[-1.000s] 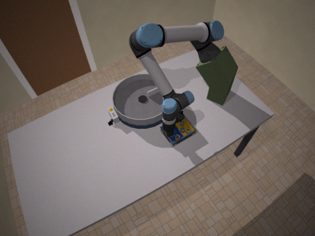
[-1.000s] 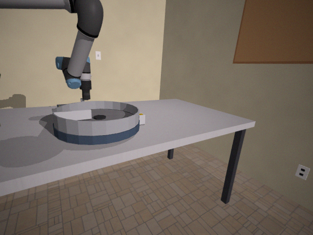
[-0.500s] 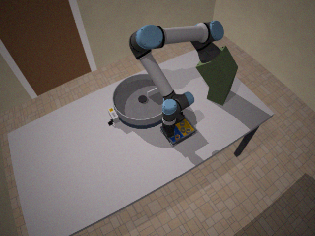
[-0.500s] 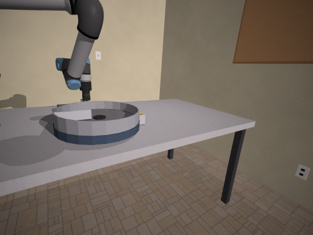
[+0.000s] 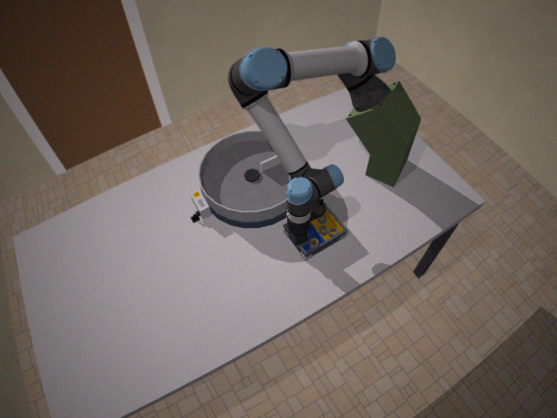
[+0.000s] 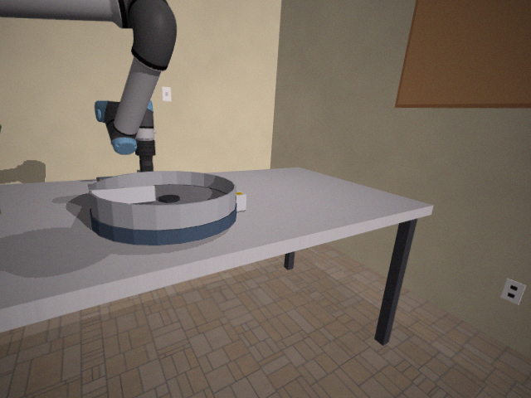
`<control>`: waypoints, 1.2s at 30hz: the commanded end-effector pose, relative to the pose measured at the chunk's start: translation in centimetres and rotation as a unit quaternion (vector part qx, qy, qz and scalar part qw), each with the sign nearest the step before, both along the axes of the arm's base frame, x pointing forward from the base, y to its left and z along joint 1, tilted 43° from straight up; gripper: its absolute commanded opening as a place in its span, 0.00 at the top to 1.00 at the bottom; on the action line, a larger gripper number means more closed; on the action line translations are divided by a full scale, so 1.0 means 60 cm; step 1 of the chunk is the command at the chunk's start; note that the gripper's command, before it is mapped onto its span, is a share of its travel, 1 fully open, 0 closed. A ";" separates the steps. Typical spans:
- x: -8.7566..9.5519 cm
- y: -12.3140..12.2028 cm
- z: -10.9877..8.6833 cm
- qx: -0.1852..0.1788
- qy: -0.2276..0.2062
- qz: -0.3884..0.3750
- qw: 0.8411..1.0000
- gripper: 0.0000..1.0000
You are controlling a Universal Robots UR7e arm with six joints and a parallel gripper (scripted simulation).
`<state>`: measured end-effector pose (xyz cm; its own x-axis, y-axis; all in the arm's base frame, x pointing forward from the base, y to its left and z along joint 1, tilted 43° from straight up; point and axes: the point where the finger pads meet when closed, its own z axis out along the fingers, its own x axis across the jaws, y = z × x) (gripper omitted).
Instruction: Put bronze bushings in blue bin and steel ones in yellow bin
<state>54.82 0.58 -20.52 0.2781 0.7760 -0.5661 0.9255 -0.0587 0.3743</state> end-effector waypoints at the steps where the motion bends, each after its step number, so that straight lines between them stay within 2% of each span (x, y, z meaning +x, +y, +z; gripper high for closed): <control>1: 0.002 -0.003 -0.003 0.000 -0.001 0.000 1.000 1.00; 17: 0.002 -0.003 -0.003 0.000 -0.001 0.000 1.000 1.00; 18: 0.002 -0.003 -0.003 0.000 -0.001 0.000 1.000 0.58; 36: 0.002 -0.003 -0.003 0.000 -0.001 0.000 1.000 0.58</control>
